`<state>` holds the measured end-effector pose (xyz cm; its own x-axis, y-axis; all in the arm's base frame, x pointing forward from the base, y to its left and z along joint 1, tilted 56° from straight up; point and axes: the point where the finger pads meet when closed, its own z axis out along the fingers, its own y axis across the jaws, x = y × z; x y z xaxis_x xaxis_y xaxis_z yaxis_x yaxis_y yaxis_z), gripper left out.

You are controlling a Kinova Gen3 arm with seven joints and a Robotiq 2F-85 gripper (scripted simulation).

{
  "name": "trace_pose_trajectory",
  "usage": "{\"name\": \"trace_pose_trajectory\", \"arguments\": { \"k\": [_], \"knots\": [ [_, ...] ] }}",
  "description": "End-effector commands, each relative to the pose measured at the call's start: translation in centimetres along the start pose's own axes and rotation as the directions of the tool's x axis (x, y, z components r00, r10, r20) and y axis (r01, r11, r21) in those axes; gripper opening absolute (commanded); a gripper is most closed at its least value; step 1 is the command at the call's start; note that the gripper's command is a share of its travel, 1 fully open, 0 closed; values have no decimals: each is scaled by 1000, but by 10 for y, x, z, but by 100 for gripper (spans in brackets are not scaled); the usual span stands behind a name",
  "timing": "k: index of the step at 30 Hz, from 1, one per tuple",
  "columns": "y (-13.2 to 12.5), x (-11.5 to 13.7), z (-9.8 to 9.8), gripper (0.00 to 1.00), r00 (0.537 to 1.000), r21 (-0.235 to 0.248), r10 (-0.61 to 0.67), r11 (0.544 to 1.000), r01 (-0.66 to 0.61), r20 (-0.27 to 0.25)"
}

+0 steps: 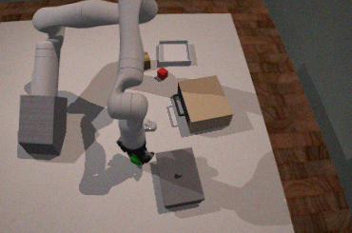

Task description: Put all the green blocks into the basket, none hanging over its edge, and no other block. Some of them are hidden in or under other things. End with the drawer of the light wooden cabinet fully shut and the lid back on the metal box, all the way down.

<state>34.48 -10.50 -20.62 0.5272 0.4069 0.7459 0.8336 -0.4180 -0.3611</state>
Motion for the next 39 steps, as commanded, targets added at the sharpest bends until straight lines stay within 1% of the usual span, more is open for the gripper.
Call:
{"name": "trace_pose_trajectory", "arguments": {
  "k": [1, 10, 12, 20, 26, 27, 29, 34, 39],
  "knots": [
    [1, 0, -11, 10, 1000, -2, 0, 1000, 0, 0],
    [0, 0, -54, 10, 1000, -2, 0, 1000, 0, 0],
    [0, 0, -54, 10, 1000, -2, 0, 1000, 0, 0],
    [0, 0, -95, 10, 1000, -2, 0, 1000, 0, 0],
    [0, 0, -121, 10, 1000, -2, 0, 1000, 0, 0],
    [0, 0, -124, 10, 1000, -2, 0, 1000, 0, 0],
    [0, 0, -124, 10, 1000, -2, 0, 1000, 0, 0],
    [0, 0, -138, 10, 1000, -2, 0, 1000, 0, 0],
    [0, 0, -146, 10, 1000, -2, 0, 1000, 0, 0]
  ]
}}
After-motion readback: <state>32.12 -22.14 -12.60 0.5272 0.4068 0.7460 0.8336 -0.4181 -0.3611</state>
